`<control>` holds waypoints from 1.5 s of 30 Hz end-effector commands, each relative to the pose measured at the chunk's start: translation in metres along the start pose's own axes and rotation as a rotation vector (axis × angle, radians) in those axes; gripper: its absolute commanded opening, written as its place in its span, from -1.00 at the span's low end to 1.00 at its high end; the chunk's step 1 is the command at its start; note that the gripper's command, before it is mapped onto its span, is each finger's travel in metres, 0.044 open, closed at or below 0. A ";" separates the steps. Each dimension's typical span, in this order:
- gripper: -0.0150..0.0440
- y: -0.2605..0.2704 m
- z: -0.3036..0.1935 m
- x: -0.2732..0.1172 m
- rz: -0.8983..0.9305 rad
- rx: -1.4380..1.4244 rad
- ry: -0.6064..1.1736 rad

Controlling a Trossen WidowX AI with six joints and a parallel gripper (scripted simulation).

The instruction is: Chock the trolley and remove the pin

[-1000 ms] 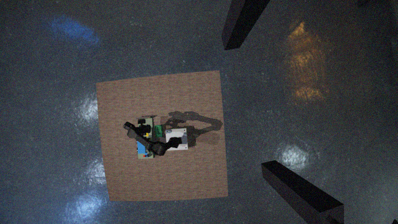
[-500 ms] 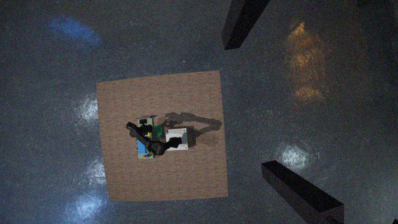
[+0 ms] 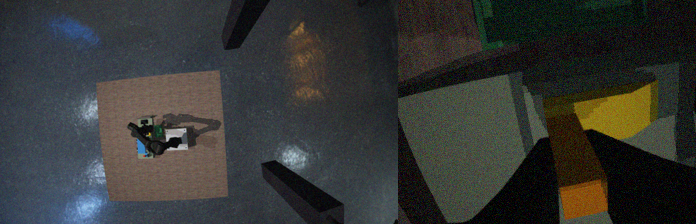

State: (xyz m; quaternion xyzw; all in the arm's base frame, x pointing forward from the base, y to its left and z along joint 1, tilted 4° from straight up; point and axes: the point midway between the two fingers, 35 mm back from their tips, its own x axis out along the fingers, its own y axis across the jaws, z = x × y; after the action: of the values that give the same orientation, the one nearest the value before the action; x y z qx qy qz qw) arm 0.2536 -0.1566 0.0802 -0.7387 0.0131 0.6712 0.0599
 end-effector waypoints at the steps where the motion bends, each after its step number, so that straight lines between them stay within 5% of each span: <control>1: -0.49 -0.004 0.000 0.000 -0.002 0.003 0.003; 45: -0.49 -0.034 0.000 0.002 0.003 0.005 -0.002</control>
State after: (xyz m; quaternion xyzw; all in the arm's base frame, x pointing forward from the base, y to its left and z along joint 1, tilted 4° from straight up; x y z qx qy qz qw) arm 0.2567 -0.1230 0.0803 -0.7378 0.0166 0.6720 0.0607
